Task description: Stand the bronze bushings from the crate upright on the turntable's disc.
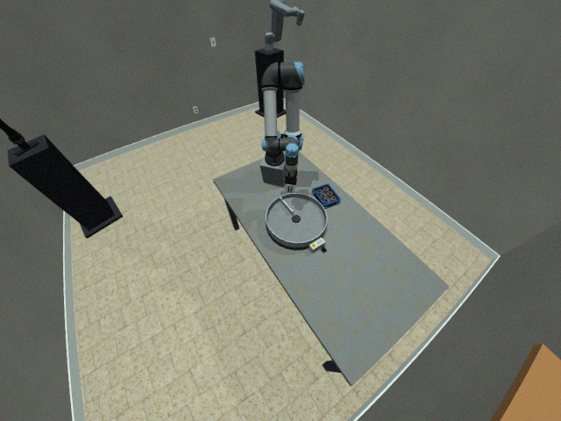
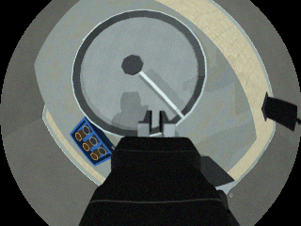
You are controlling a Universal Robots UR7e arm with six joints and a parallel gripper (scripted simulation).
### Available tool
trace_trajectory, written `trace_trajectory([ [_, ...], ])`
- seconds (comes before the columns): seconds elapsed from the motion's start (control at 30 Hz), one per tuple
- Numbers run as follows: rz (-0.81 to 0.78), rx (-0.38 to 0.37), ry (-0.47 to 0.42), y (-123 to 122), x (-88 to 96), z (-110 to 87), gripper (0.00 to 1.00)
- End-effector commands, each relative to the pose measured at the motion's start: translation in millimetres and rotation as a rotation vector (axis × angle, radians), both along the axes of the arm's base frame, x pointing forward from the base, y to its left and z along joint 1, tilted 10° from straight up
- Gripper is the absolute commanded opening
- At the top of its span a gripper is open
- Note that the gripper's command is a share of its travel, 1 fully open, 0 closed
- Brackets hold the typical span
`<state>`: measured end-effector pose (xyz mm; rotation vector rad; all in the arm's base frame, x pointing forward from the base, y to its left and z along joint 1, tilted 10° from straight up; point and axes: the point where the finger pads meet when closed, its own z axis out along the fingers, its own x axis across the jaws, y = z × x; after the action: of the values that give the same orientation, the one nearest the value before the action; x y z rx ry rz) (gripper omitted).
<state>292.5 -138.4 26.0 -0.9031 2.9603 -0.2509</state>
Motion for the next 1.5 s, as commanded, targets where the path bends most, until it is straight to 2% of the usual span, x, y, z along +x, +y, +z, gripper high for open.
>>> trace_trajectory([
  [0.0,-0.004,-0.006,0.003,28,9.3,-10.2,0.36],
  [0.4,-0.004,-0.006,0.003,112,31.4,-42.5,0.36],
  [0.47,-0.004,-0.006,0.003,112,31.4,-42.5,0.36],
  [0.97,-0.004,-0.006,0.003,225,60.0,-86.2,0.36],
  [1.03,-0.004,-0.006,0.003,225,60.0,-86.2,0.36],
  [1.27,-0.004,-0.006,0.003,269,71.6,-103.1,0.36],
  [1.47,-0.004,-0.006,0.003,295,78.7,-112.8,0.36],
])
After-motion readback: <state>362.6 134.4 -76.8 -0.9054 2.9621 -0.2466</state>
